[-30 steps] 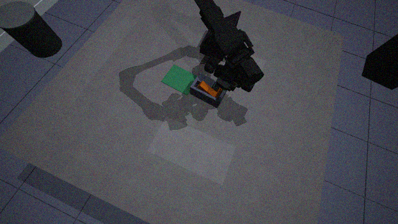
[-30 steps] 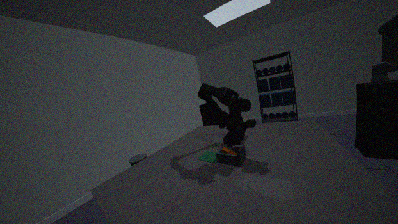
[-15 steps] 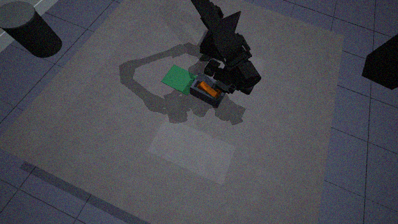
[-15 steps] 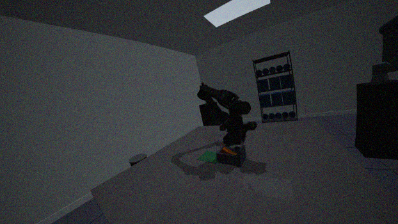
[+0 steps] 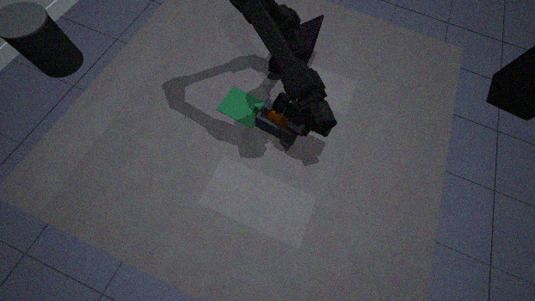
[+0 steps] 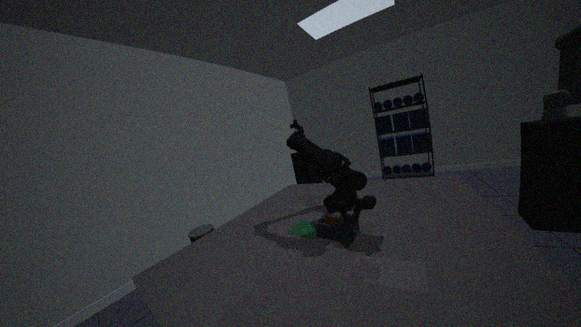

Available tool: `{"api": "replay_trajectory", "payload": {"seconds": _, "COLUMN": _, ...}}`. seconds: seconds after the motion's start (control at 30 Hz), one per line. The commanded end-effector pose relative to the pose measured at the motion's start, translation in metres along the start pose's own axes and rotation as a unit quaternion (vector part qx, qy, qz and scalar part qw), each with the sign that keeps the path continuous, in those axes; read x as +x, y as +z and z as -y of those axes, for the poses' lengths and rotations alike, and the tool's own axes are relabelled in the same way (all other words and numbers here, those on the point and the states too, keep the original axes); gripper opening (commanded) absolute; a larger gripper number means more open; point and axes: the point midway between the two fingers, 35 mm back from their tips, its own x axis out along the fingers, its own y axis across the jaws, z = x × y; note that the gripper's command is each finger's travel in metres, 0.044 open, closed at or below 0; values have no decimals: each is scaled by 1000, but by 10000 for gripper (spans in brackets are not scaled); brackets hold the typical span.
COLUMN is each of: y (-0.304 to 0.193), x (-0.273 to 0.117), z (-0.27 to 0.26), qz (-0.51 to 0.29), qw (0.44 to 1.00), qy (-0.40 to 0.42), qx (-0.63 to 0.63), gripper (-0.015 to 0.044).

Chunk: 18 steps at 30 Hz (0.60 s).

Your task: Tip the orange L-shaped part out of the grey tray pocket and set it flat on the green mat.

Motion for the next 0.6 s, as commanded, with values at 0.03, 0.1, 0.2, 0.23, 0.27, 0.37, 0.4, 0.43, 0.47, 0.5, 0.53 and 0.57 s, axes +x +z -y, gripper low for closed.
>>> {"api": "replay_trajectory", "payload": {"seconds": 0.03, "y": -1, "x": 9, "z": 1, "qz": -2, "qw": 1000, "qy": -4, "qx": -3, "gripper": 180}}
{"api": "replay_trajectory", "payload": {"seconds": 0.1, "y": -1, "x": 13, "z": 1, "qz": -2, "qw": 1000, "qy": -4, "qx": -3, "gripper": 180}}
{"api": "replay_trajectory", "payload": {"seconds": 0.2, "y": -1, "x": 18, "z": 2, "qz": -1, "qw": 1000, "qy": -4, "qx": -3, "gripper": 180}}
{"api": "replay_trajectory", "payload": {"seconds": 0.23, "y": -1, "x": 19, "z": 2, "qz": -1, "qw": 1000, "qy": -4, "qx": -3, "gripper": 180}}
{"api": "replay_trajectory", "payload": {"seconds": 0.27, "y": -1, "x": 21, "z": 2, "qz": -1, "qw": 1000, "qy": -4, "qx": -3, "gripper": 180}}
{"api": "replay_trajectory", "payload": {"seconds": 0.37, "y": -1, "x": 26, "z": 2, "qz": -1, "qw": 1000, "qy": -4, "qx": -3, "gripper": 180}}
{"api": "replay_trajectory", "payload": {"seconds": 0.4, "y": -1, "x": 28, "z": 2, "qz": -1, "qw": 1000, "qy": -4, "qx": -3, "gripper": 180}}
{"api": "replay_trajectory", "payload": {"seconds": 0.43, "y": -1, "x": 29, "z": 2, "qz": -1, "qw": 1000, "qy": -4, "qx": -3, "gripper": 180}}
{"api": "replay_trajectory", "payload": {"seconds": 0.47, "y": -2, "x": 31, "z": 2, "qz": -1, "qw": 1000, "qy": -4, "qx": -3, "gripper": 180}}
{"api": "replay_trajectory", "payload": {"seconds": 0.5, "y": -2, "x": 32, "z": 2, "qz": -1, "qw": 1000, "qy": -4, "qx": -3, "gripper": 180}}
{"api": "replay_trajectory", "payload": {"seconds": 0.53, "y": -2, "x": 33, "z": 2, "qz": -1, "qw": 1000, "qy": -4, "qx": -3, "gripper": 180}}
{"api": "replay_trajectory", "payload": {"seconds": 0.57, "y": -2, "x": 33, "z": 2, "qz": -1, "qw": 1000, "qy": -4, "qx": -3, "gripper": 180}}
